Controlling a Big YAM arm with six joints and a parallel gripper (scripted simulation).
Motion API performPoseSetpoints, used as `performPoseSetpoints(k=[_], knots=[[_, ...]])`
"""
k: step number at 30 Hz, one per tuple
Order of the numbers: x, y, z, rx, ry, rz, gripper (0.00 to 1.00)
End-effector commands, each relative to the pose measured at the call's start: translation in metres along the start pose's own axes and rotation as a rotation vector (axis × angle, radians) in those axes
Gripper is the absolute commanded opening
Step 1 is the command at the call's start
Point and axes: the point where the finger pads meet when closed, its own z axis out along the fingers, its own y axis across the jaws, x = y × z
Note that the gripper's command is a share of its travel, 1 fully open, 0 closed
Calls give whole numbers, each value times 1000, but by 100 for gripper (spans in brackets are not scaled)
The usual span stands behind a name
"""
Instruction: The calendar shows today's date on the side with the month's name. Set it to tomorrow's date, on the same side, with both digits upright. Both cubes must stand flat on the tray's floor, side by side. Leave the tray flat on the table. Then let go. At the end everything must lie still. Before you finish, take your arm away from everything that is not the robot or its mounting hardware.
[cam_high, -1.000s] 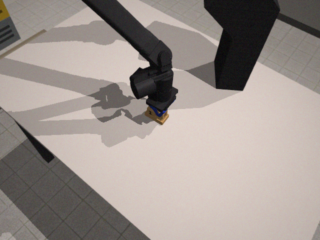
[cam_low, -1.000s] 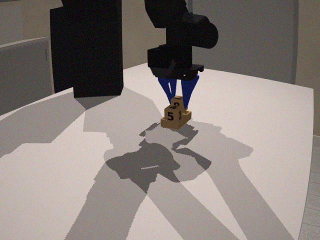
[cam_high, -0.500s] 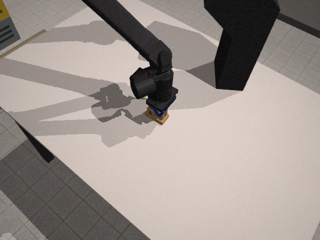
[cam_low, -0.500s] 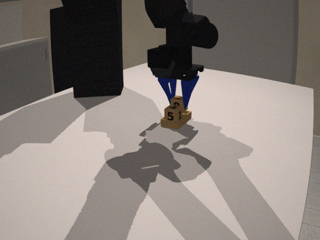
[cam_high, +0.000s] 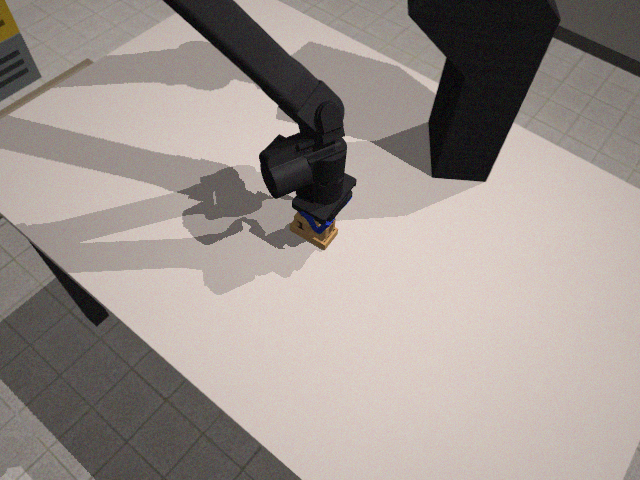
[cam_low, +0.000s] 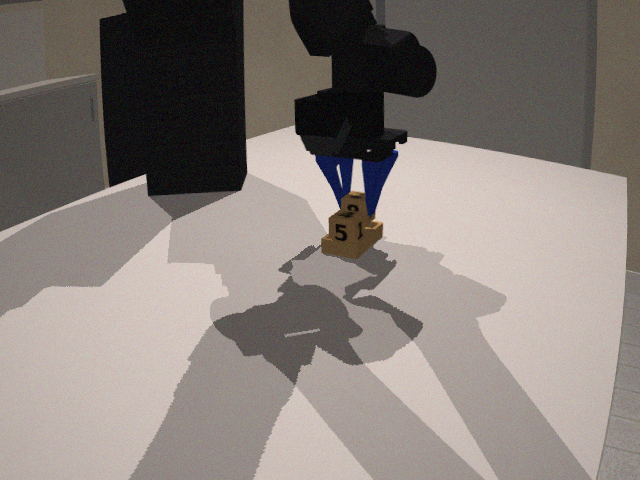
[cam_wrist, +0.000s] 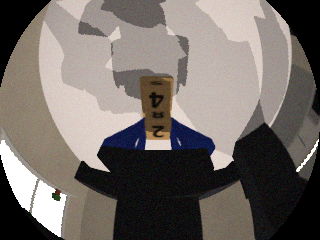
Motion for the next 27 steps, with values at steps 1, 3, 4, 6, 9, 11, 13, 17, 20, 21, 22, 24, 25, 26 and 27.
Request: performPoseSetpoints(k=[1,3,4,6,9,11,13,17,20,21,22,24,25,26,27], knots=[[-10,7,0,-7,-11,14,27],[-10,7,1,-5,-10,16,27],[-10,7,1,-3,-9,17,27],[-10,7,1,-3,-9,17,27],[-11,7,1,-3,-10,21,27],[-12,9,0,-8,-12,25,27],[-11,8,0,-8,-11,25,27],[-10,7,1,-4,-10,22,27],[-10,7,1,-4,-10,22,27],[-10,7,1,-4,-10,22,27],[-10,7,1,-4,-10,22,27],[-10,7,1,-4,-10,22,27],[-10,7,1,-4,-10,22,27],[-10,7,1,-4,-10,22,27],[-10,7,1,-4,-10,22,27]])
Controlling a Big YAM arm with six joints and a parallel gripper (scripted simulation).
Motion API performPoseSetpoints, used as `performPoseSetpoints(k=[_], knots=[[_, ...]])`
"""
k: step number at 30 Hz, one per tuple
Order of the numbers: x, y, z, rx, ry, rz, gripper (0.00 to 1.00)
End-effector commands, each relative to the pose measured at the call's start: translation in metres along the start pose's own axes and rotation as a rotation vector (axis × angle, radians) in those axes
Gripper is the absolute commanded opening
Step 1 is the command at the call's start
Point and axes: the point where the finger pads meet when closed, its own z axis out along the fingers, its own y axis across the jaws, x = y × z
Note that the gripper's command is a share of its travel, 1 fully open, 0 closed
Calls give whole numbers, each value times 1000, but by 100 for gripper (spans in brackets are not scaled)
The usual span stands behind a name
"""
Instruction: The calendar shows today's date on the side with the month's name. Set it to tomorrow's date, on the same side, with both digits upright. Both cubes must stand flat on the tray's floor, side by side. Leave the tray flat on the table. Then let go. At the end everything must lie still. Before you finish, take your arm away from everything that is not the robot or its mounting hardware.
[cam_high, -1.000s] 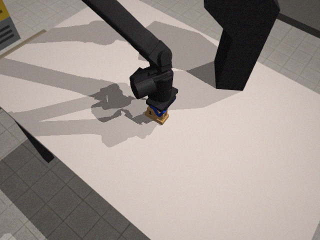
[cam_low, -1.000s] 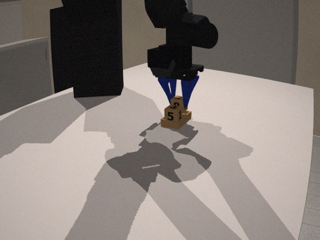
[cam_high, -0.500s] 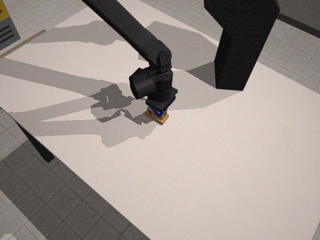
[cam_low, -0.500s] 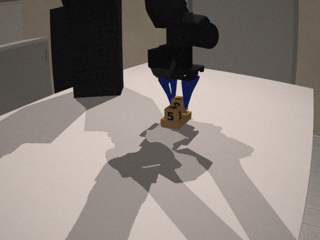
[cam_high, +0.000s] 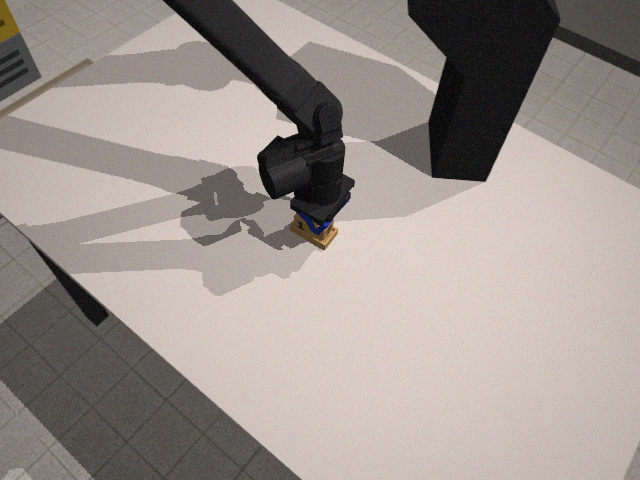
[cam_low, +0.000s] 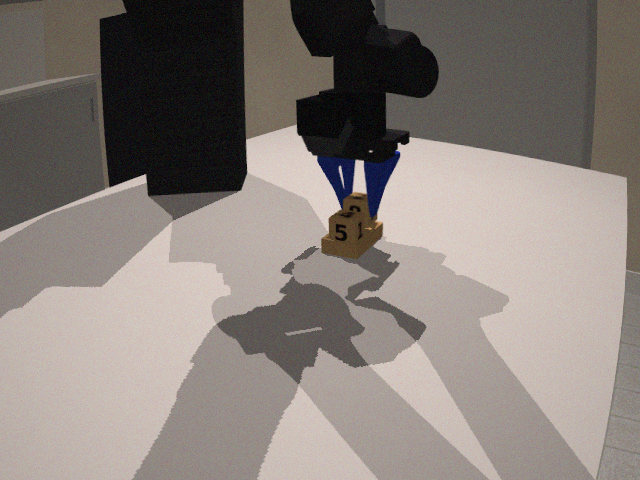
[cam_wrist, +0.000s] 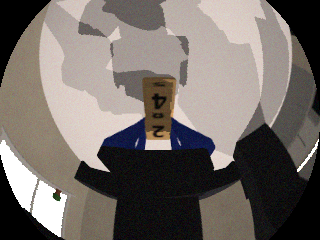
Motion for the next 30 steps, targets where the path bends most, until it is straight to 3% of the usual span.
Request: performPoseSetpoints(k=[1,30], knots=[[-8,4,1,-1,-8,20,27],[-4,-5,1,5,-6,22,27]])
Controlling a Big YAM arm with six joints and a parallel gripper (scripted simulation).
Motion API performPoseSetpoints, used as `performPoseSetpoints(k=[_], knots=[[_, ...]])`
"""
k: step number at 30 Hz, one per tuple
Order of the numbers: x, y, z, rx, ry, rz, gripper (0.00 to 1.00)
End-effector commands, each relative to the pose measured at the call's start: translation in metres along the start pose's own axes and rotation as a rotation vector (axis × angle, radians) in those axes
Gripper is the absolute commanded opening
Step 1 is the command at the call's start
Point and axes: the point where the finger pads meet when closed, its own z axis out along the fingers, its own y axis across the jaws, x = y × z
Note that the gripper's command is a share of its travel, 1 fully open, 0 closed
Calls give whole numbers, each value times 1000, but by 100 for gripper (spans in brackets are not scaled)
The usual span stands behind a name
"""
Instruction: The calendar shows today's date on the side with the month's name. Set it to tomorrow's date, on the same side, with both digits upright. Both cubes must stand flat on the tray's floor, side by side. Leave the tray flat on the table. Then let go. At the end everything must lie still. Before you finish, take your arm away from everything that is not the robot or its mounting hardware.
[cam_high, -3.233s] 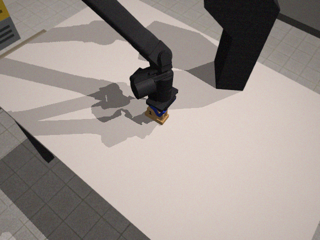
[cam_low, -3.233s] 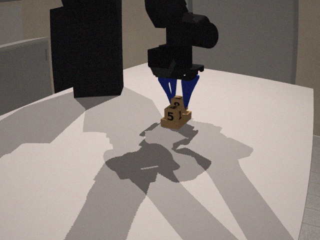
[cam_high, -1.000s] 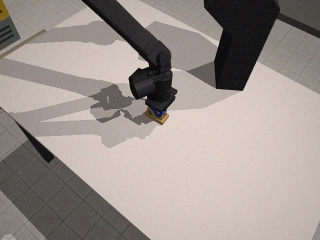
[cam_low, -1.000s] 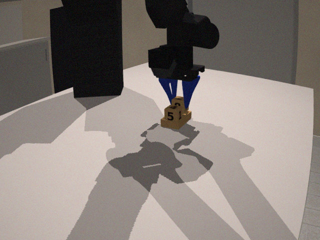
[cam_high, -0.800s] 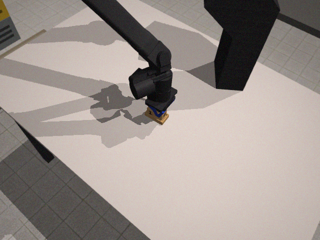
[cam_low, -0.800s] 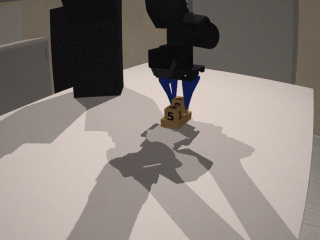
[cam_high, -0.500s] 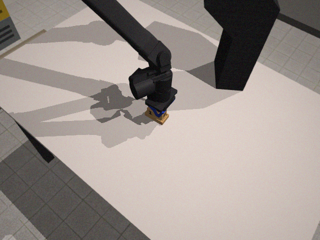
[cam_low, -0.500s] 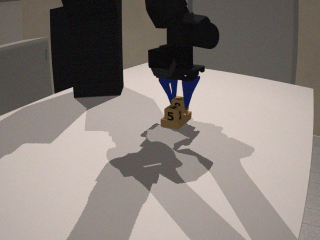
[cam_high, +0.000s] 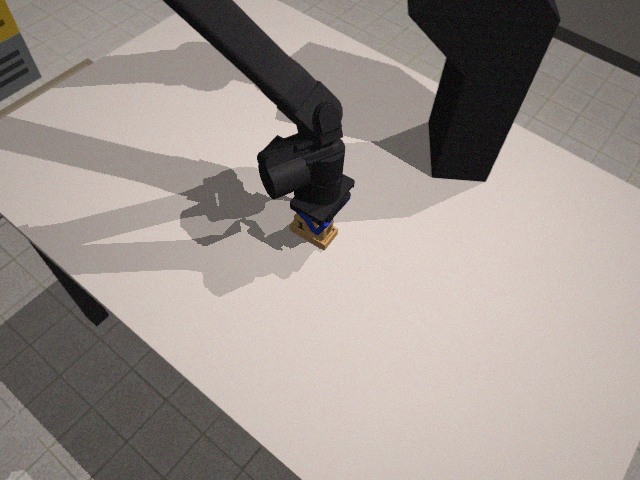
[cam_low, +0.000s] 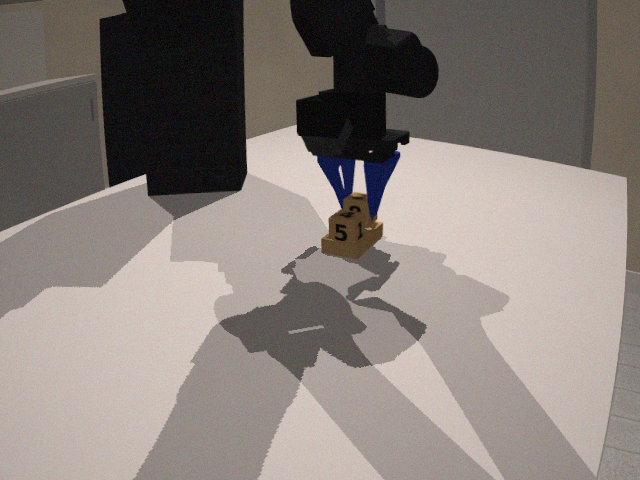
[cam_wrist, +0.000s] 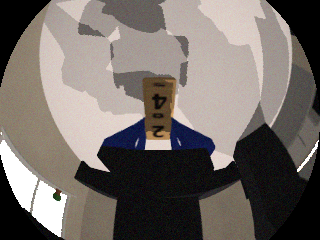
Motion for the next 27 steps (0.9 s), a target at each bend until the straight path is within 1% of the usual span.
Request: performPoseSetpoints(k=[1,17,27], knots=[[-4,-5,1,5,-5,21,27],[-4,-5,1,6,-6,21,27],[-3,-4,7,5,-5,10,27]])
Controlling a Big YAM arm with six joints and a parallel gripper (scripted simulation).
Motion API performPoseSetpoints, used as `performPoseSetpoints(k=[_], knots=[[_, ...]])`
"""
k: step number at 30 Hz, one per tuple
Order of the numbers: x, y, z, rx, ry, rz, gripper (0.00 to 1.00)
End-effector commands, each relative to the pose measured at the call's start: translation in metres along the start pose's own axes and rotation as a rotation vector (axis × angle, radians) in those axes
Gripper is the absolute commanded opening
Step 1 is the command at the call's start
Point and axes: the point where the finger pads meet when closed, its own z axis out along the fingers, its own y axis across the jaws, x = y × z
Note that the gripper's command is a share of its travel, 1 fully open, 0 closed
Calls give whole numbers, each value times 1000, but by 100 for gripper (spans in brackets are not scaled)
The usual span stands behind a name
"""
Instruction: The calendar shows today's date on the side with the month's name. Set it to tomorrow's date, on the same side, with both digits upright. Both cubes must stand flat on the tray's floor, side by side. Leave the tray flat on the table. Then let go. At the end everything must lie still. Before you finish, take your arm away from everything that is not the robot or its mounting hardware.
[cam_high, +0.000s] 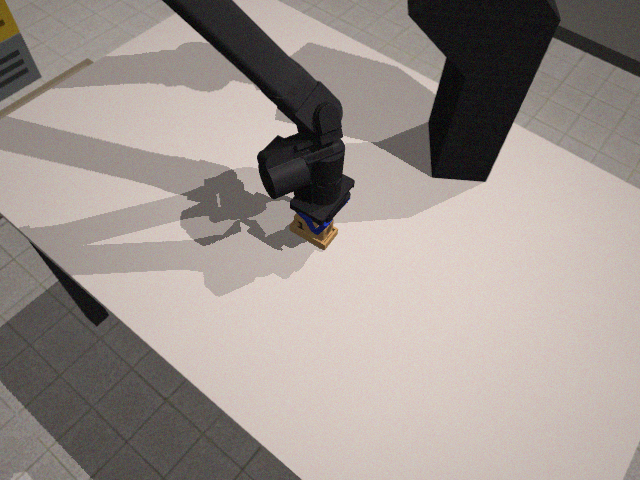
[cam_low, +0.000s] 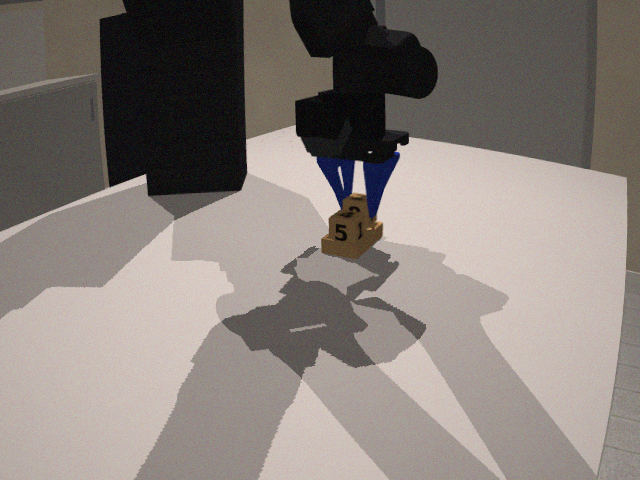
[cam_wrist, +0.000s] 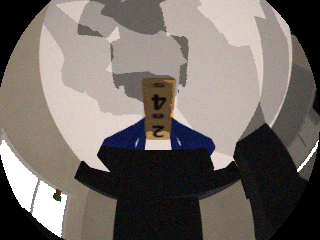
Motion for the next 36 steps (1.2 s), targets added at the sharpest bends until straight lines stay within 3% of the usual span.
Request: performPoseSetpoints(k=[1,36], knots=[[-2,-3,6,6,-6,6,27],[-2,-3,14,6,-5,-1,27]])
